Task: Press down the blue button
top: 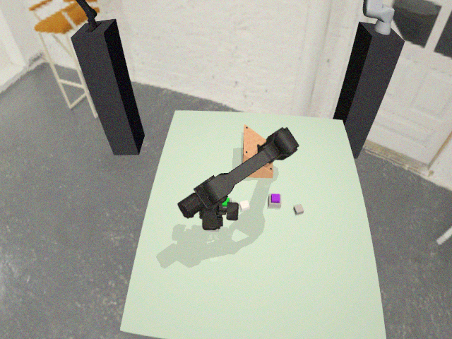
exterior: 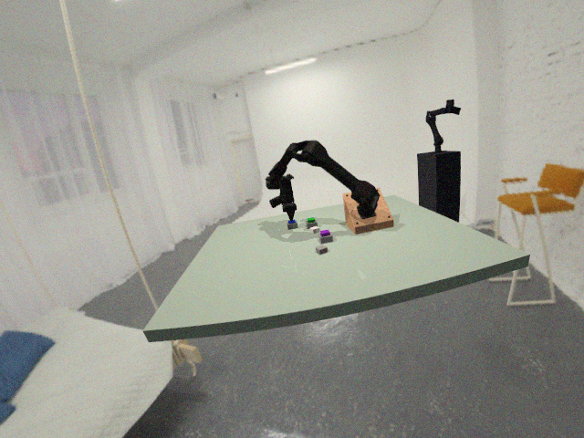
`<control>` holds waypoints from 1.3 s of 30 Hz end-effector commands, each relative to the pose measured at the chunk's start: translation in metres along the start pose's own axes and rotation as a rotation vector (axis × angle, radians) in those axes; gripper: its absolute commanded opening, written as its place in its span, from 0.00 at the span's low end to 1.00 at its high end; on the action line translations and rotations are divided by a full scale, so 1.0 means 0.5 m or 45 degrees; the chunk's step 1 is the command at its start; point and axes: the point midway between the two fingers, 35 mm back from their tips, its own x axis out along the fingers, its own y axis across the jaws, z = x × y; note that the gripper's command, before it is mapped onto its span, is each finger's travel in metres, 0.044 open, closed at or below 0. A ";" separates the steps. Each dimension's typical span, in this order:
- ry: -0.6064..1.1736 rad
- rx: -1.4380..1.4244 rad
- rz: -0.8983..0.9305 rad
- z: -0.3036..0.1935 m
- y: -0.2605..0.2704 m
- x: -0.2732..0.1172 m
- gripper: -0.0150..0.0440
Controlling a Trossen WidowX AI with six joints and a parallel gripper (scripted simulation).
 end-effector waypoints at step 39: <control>-0.006 0.023 -0.018 -0.002 0.578 -0.180 0.93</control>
